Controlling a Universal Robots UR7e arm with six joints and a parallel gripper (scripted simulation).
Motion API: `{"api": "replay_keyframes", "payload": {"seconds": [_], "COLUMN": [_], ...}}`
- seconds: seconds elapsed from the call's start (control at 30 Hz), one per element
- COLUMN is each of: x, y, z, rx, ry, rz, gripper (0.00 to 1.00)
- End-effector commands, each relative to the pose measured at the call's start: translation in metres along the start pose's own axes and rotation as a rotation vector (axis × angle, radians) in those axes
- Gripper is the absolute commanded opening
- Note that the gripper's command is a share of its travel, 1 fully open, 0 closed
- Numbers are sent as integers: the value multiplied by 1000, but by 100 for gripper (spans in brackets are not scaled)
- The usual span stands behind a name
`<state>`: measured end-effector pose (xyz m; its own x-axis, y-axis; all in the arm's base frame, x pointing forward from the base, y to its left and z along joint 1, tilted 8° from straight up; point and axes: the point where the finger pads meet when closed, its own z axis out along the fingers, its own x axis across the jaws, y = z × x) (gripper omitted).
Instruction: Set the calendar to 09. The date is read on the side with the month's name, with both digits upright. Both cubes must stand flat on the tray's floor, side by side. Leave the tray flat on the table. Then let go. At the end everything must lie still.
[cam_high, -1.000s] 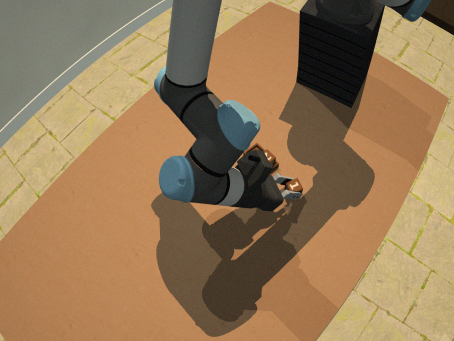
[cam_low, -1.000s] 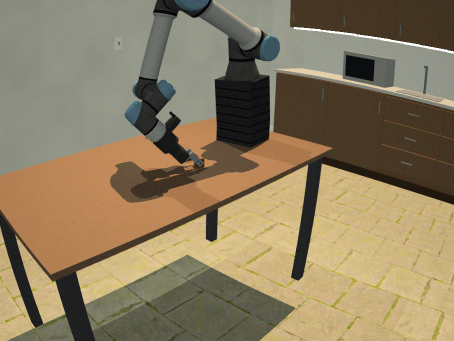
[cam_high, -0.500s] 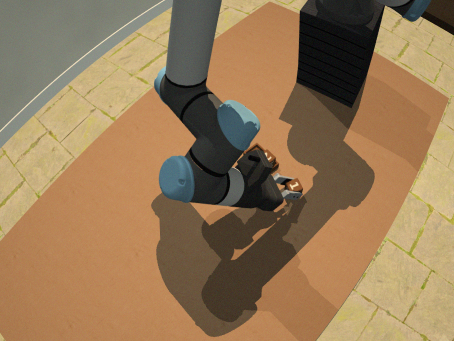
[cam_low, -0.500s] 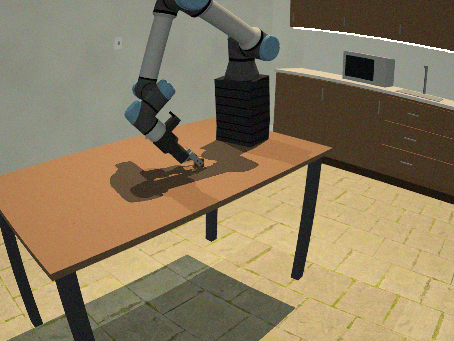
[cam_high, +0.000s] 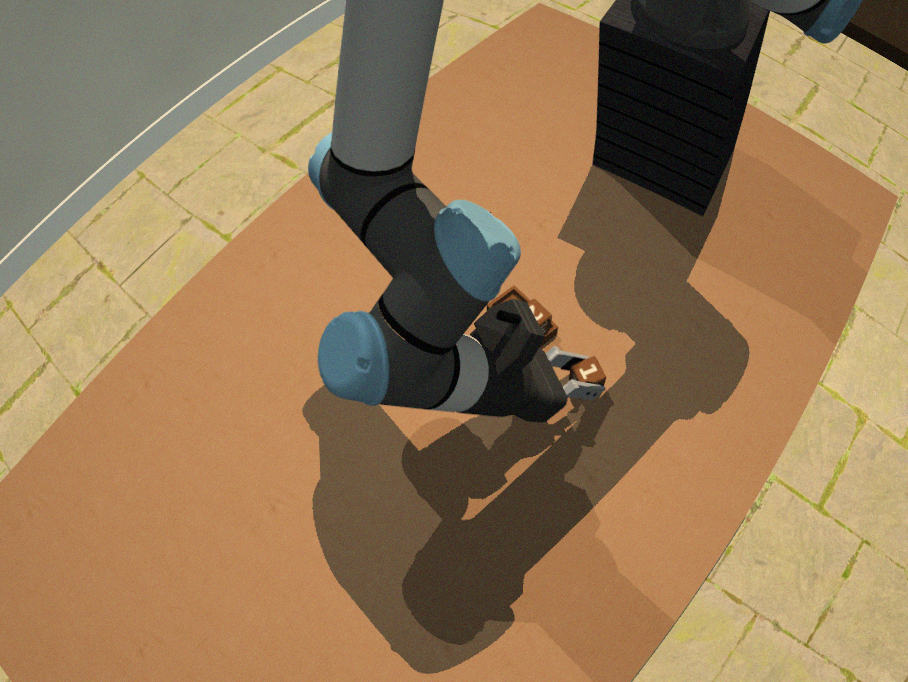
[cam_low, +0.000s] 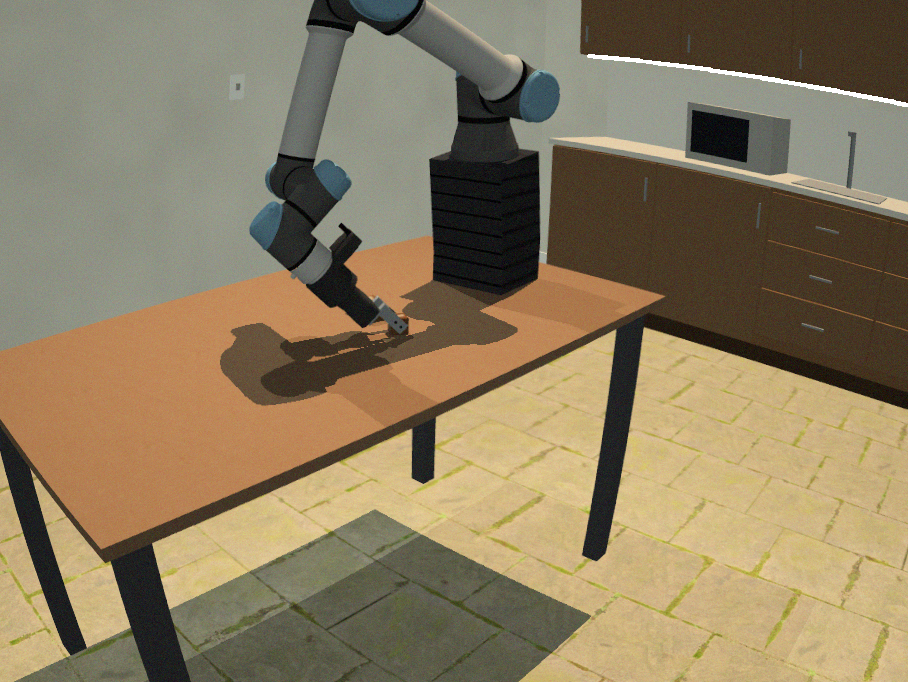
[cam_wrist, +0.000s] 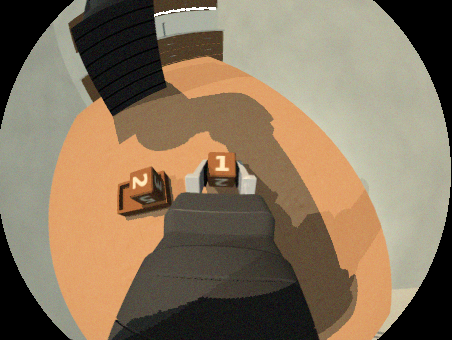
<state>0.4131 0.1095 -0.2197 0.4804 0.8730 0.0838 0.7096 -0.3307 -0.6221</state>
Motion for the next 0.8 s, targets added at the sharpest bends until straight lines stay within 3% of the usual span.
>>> {"api": "replay_keyframes", "payload": {"seconds": [0.0, 0.2, 0.33, 0.5, 0.53, 0.67, 0.7, 0.77], "x": [0, 0, 0, 0, 0, 0, 0, 0], "y": [0, 0, 0, 0, 0, 0, 0, 0], "z": [-1, -1, -1, -1, -1, -1, -1, -1], "rx": [-1, -1, -1, -1, -1, -1, -1, -1], "ry": [0, 0, 0, 0, 0, 0, 0, 0], "rz": [0, 0, 0, 0, 0, 0, 0, 0], "gripper": [60, 60, 72, 78, 84, 84, 90, 90]}}
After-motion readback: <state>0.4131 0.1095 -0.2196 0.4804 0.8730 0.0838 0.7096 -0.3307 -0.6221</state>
